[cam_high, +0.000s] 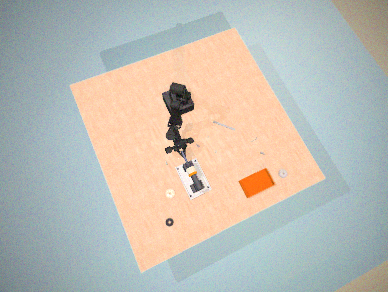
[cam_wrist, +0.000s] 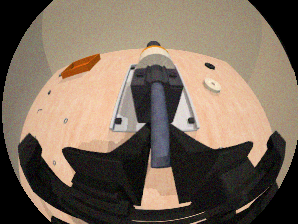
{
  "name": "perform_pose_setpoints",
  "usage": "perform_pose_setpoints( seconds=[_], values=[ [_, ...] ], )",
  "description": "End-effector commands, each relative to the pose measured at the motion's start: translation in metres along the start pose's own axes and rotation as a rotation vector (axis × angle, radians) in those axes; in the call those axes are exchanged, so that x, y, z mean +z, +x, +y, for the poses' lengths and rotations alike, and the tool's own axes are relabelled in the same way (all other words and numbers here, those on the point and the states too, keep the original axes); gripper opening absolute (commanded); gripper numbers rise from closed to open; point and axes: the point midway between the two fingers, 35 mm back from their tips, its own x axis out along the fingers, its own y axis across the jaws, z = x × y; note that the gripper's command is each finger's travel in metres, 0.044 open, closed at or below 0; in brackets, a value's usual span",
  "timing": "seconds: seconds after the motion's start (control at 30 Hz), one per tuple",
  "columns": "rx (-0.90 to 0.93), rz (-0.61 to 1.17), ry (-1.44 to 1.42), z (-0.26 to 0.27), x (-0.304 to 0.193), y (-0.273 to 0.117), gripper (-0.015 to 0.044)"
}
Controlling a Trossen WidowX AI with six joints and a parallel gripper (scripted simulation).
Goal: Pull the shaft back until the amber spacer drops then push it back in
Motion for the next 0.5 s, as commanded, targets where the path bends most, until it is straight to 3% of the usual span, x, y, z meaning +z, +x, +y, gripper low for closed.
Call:
perform_pose_setpoints(
  seconds=[0.0, 0.47],
  values=[
    [0.003, -0.001, -0.003, 0.0004, -0.0002, -0.0007, 0.0],
    [0.003, -0.001, -0.003, 0.0004, -0.0009, -0.0019, 0.0]
  ],
)
